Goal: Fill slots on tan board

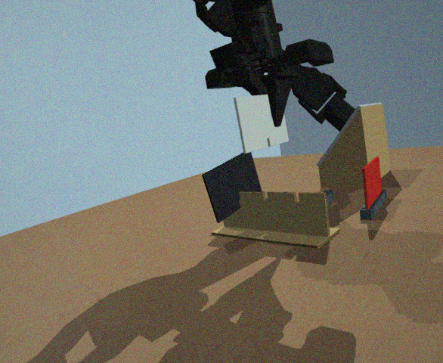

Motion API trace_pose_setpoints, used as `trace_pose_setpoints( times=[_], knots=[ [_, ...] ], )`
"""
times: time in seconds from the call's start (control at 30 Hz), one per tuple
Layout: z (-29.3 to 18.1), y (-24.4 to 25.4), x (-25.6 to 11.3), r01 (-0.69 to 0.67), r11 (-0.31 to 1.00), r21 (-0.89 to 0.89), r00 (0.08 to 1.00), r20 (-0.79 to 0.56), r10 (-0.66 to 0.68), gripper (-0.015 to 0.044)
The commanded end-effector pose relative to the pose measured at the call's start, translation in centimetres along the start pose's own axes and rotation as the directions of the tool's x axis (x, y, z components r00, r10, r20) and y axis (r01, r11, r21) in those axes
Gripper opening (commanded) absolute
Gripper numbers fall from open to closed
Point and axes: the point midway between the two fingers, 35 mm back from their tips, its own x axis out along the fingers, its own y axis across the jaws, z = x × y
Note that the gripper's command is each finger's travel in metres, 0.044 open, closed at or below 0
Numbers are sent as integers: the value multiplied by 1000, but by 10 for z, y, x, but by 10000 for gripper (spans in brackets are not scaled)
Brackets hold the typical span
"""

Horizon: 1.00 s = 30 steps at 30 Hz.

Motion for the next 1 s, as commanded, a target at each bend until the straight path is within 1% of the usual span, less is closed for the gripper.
trace_pose_setpoints(
  times=[0.0, 0.2, 0.7, 0.97],
  knots=[
    [12, -2, 2, 7, 1000, 15, 1000, -1, -7, 0],
    [16, -3, 5, 8, 1000, 23, 1000, -1, -8, 0],
    [16, -4, 41, 9, 1000, 23, 1000, -1, -9, 0],
    [16, -4, 44, 9, 1000, 24, 1000, -1, -9, 0]
  ],
)
